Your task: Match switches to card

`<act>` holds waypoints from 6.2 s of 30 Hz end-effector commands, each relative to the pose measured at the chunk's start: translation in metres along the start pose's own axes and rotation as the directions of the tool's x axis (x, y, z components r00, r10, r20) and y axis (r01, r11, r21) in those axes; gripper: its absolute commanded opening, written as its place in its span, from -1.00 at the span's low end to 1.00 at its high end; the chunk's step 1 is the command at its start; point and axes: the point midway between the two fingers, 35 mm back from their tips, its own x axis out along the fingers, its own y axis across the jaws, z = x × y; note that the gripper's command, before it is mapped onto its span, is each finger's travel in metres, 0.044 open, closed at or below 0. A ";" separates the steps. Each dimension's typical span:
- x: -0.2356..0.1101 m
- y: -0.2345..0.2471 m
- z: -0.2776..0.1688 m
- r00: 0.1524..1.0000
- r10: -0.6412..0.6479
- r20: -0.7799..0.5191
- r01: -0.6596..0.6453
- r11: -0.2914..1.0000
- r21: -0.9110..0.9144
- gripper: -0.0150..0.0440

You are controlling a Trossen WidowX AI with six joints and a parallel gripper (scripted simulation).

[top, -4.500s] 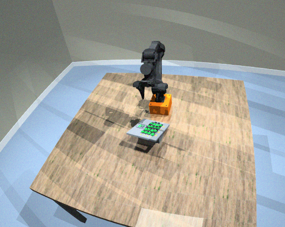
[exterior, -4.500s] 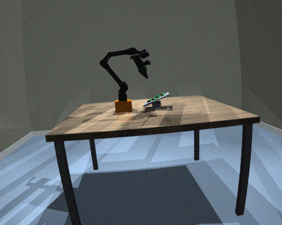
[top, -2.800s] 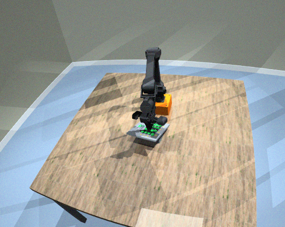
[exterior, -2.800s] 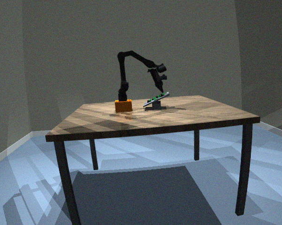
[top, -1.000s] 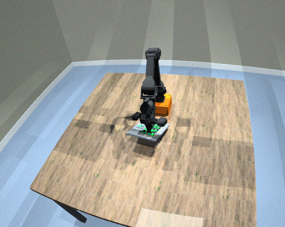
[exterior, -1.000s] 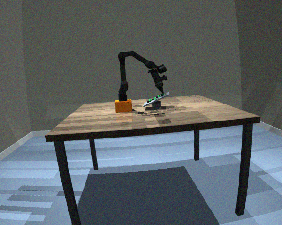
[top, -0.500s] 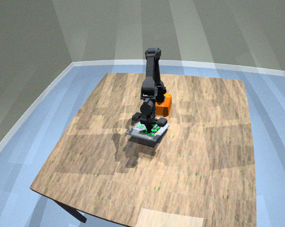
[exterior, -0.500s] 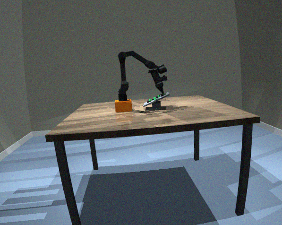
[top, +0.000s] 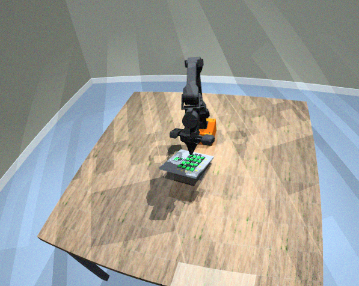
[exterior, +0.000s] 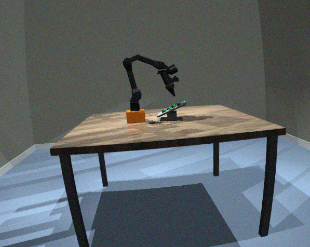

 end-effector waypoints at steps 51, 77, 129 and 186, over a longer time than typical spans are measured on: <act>0.056 0.013 -0.027 1.000 0.003 -0.023 -0.003 1.000 -0.005 -0.49; 0.058 0.013 -0.026 1.000 0.003 -0.023 -0.003 1.000 -0.005 -0.49; -0.003 -0.048 -0.046 1.000 -0.004 -0.001 0.004 1.000 -0.008 -0.49; 0.057 -0.049 -0.047 1.000 -0.003 0.027 0.004 1.000 -0.008 -0.49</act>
